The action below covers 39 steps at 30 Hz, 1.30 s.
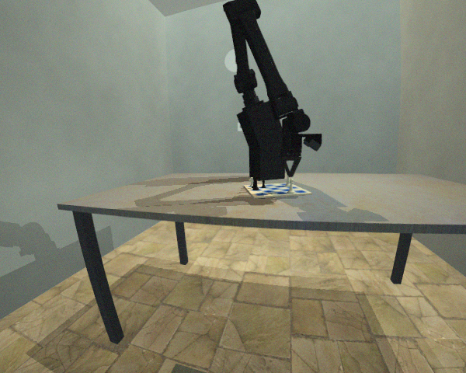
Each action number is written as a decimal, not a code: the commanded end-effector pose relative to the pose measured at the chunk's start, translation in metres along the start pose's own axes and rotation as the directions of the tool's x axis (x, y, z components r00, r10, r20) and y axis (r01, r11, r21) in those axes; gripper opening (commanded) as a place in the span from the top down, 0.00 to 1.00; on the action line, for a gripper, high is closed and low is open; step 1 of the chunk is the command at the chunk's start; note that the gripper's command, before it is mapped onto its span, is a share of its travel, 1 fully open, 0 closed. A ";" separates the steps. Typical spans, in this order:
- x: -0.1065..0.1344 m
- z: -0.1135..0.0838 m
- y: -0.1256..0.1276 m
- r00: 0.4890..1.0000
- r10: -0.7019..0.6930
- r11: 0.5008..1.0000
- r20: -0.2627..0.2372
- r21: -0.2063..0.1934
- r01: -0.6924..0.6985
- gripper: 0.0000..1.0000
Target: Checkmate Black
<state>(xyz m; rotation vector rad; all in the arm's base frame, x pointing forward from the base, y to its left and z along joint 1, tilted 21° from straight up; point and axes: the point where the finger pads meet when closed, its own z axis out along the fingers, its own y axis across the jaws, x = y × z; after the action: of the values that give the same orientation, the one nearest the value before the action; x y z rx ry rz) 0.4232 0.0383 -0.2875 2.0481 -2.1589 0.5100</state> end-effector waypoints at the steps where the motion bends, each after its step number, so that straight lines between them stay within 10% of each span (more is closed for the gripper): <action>1: 0.002 -0.005 -0.016 1.000 0.006 1.000 0.010 0.022 -0.006 0.60; 39: 0.003 -0.003 -0.012 1.000 0.005 1.000 0.008 0.015 -0.005 0.60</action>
<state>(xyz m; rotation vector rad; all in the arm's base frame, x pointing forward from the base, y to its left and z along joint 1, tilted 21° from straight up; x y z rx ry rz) 0.4241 0.0385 -0.2874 2.0487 -2.1597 0.5113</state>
